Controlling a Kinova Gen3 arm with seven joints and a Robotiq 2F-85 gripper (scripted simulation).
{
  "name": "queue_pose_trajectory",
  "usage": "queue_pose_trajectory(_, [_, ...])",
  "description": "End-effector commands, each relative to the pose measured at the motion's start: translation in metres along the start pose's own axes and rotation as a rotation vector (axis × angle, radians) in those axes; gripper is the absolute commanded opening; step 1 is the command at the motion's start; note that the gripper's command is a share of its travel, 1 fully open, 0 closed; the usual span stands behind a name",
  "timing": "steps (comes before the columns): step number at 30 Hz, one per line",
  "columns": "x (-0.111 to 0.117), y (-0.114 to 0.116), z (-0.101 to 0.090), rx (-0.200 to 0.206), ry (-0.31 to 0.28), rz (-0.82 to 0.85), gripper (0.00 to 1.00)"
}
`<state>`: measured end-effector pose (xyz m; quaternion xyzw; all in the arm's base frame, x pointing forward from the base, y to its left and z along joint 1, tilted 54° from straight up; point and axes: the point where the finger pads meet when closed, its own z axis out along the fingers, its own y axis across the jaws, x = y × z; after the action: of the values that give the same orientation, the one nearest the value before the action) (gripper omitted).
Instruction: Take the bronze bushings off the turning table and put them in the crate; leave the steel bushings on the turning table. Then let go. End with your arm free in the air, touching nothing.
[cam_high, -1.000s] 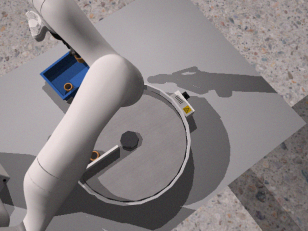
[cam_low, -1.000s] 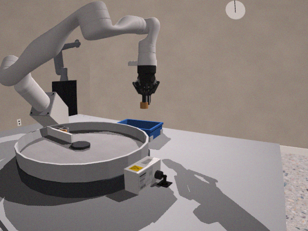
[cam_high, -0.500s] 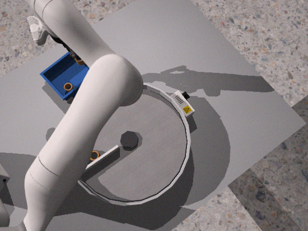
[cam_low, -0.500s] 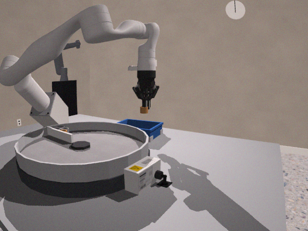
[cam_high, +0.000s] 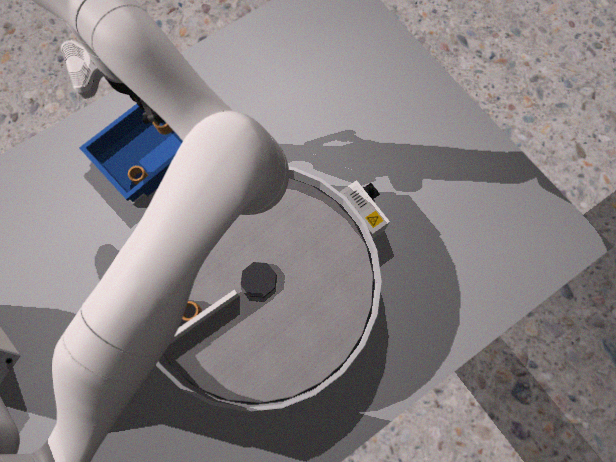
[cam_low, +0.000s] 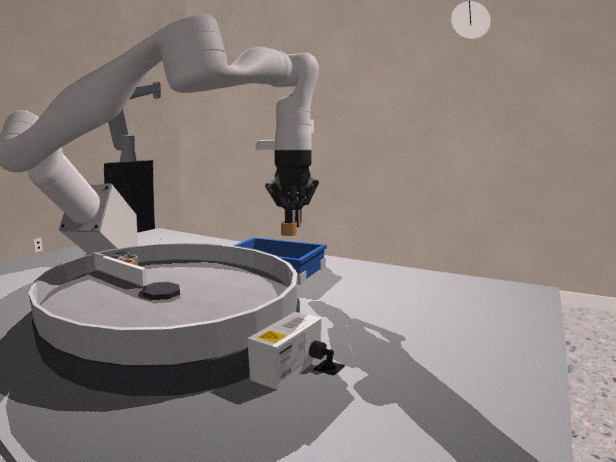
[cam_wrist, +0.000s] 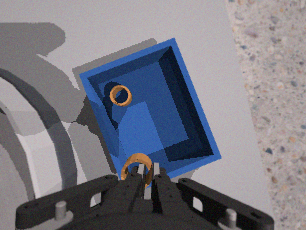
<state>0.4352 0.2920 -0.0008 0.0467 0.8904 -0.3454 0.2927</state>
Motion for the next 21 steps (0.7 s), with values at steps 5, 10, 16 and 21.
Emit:
queue_pose_trajectory(5, [0.002, -0.002, 0.006, 0.007, 0.005, -0.003, 0.00])
queue_pose_trajectory(10, [0.002, -0.002, 0.006, 0.007, 0.005, -0.003, 0.00])
queue_pose_trajectory(16, [0.004, -0.001, 0.029, 0.007, 0.005, -0.006, 0.00])
queue_pose_trajectory(21, [0.004, -0.001, 0.029, 0.007, 0.005, -0.006, 0.00])
